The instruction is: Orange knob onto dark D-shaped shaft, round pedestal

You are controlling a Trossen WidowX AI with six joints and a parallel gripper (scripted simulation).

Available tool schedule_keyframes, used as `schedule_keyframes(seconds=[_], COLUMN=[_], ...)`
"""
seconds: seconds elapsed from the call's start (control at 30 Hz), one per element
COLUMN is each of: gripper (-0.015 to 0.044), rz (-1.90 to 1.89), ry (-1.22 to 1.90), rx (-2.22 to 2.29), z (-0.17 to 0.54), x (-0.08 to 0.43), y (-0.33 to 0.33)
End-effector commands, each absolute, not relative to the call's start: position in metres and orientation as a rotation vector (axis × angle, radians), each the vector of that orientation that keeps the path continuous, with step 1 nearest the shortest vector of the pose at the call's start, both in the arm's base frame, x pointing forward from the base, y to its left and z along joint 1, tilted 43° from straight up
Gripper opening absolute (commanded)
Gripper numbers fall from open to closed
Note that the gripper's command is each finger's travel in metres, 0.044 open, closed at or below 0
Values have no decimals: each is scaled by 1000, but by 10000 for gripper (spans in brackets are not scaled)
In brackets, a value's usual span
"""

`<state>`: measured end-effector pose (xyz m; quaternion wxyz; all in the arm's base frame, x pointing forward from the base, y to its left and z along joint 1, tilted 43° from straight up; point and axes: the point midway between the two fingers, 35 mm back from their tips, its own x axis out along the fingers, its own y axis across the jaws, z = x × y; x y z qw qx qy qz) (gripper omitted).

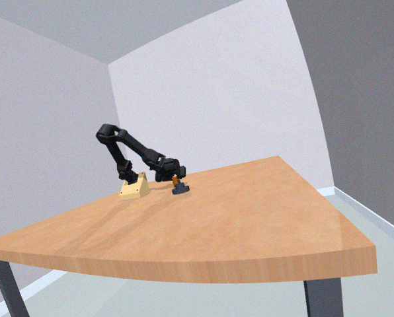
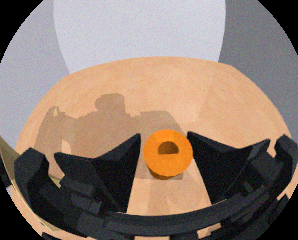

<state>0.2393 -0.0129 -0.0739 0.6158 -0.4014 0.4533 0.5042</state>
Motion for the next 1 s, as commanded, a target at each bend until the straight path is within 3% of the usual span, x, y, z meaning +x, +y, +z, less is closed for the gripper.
schedule_keyframes(seconds=[0.0, 0.37, 0.6, 0.8, 0.97], gripper=[260, 260, 440, 440, 440], rz=[1162, 1162, 1162, 1162, 1161], ry=[1042, 1042, 1042, 1042, 1041], rx=[-923, -923, -923, -923, -924], z=[-74, -74, -74, -72, -23], x=[239, 239, 239, 240, 248], y=[-13, -13, -13, -11, 35])
